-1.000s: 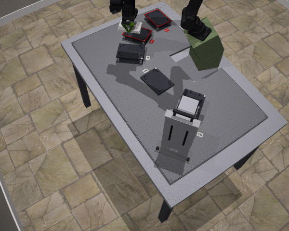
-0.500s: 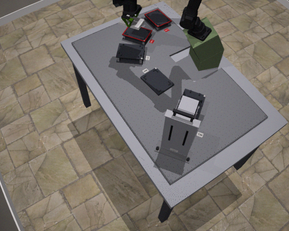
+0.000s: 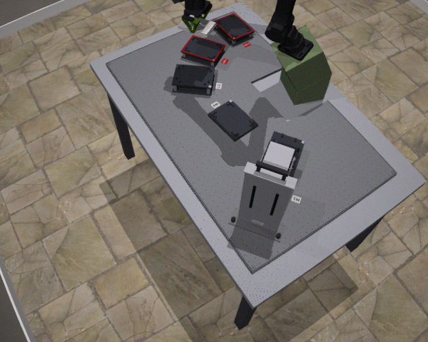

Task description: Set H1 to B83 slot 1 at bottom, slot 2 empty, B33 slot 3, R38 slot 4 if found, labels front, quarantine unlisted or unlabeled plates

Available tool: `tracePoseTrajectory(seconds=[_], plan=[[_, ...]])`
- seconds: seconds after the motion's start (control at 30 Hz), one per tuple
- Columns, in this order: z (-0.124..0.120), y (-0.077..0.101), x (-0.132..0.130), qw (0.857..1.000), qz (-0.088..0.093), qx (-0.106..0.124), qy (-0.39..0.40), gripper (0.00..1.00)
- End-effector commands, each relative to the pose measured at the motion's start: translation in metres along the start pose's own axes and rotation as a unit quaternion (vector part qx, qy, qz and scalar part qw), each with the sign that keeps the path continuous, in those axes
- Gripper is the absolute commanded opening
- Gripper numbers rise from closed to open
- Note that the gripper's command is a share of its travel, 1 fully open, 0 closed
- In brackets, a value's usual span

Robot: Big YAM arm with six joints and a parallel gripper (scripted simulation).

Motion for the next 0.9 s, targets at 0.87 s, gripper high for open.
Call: tracePoseTrajectory(seconds=[0.87], plan=[[0.051, 0.014, -0.078, 1.0, -0.004, -0.016, 0.017, 0.86]])
Point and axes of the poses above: the point where the finger pads meet when closed, its own y axis back along the fingers, its own x axis across the jaws, z = x × y, the point moved 9 cm from there along y, back along the fingers, and after that the axes turned 10 degrees about -y, right-handed, at the moved point
